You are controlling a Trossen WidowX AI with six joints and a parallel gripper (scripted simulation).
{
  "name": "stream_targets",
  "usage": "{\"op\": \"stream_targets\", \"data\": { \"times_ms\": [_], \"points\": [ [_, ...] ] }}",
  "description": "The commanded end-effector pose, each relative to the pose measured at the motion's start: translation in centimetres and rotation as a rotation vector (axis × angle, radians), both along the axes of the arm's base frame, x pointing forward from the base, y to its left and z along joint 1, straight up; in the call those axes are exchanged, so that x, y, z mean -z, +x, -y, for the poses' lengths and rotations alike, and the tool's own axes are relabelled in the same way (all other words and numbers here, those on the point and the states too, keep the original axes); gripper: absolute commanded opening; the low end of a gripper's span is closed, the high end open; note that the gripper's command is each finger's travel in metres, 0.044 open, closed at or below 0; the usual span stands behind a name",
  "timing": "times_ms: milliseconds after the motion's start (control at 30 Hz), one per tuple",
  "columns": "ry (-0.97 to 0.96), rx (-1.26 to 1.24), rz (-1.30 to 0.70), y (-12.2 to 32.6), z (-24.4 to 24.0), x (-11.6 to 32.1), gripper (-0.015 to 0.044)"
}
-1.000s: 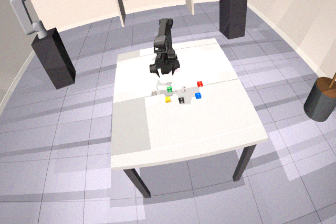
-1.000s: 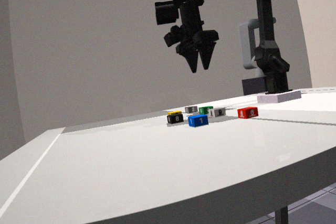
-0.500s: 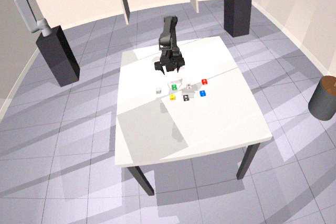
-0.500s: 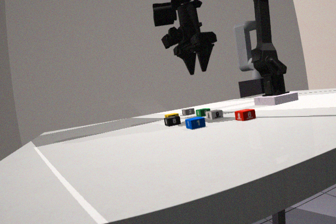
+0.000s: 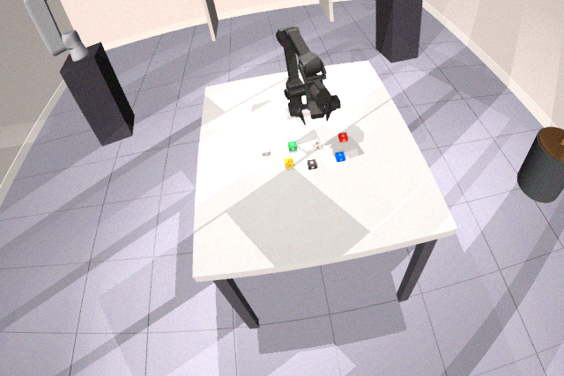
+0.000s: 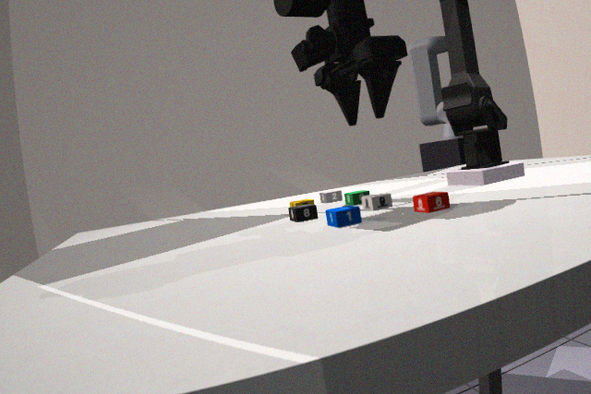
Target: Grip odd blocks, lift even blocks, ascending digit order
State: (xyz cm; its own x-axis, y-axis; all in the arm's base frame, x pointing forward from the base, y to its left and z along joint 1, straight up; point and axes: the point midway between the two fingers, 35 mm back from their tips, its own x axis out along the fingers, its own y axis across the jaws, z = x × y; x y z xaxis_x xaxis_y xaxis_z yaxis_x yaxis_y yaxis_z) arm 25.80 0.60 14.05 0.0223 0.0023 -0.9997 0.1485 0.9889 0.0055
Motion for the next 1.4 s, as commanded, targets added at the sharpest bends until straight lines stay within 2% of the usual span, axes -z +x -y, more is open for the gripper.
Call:
{"op": "stream_targets", "data": {
  "times_ms": [0,567,867,1367],
  "points": [
    [0.001,0.015,0.003,0.3,-0.6,-0.1,0.04],
    [0.001,0.015,0.003,0.3,-0.8,-0.1,0.04],
    [0.011,0.015,0.002,0.0,-11.4,-0.2,0.04],
    [0.012,0.015,0.002,0.0,-11.6,-0.2,0.04]
  ]
}}
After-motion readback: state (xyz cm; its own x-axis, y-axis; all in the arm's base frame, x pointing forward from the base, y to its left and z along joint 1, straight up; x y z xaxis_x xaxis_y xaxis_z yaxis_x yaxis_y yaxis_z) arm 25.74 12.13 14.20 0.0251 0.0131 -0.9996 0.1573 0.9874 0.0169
